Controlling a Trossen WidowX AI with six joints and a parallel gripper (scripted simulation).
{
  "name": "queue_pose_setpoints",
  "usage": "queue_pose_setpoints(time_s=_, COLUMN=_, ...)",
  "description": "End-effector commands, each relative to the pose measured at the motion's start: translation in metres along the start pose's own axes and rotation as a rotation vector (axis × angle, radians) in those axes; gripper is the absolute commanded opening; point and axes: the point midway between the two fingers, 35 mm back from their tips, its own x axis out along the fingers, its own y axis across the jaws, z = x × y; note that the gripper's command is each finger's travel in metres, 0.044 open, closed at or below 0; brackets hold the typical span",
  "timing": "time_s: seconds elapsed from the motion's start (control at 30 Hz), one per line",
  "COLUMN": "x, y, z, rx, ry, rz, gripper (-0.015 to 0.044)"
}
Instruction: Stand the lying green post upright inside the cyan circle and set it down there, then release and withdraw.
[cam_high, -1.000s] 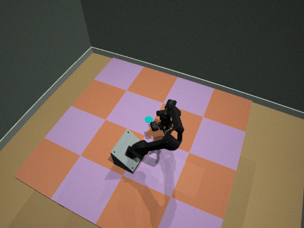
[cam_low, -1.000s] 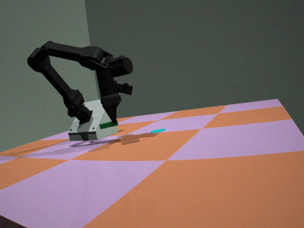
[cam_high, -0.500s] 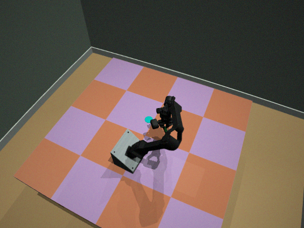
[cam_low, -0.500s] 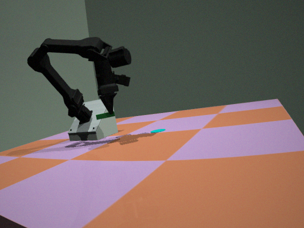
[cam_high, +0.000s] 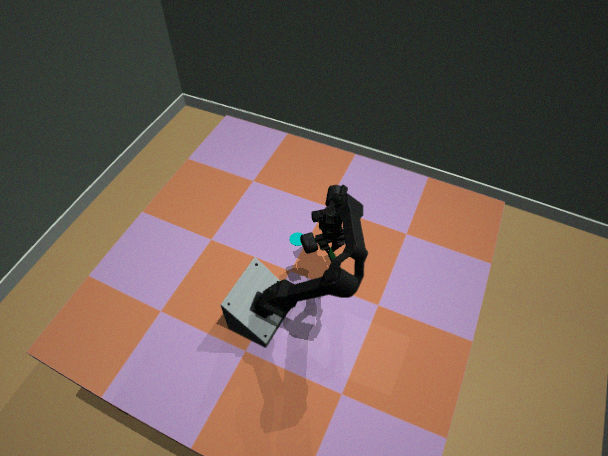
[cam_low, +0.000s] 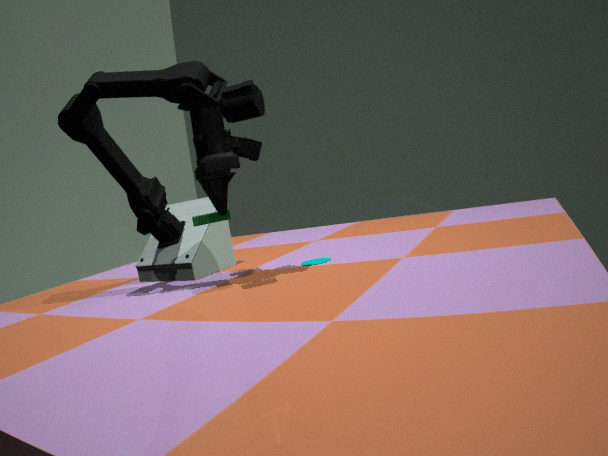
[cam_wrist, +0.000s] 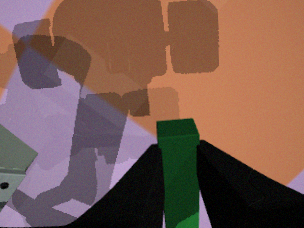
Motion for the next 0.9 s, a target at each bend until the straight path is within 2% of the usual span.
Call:
queue_pose_setpoints(time_s=0.0, x=-0.003, y=0.0, z=0.011, rx=-0.025, ry=-0.003, rz=0.003, gripper=0.0023)
queue_pose_setpoints(time_s=0.87, x=-0.015, y=0.014, z=0.088, rx=-0.213, ry=-0.012, rz=0.007, gripper=0.0023)
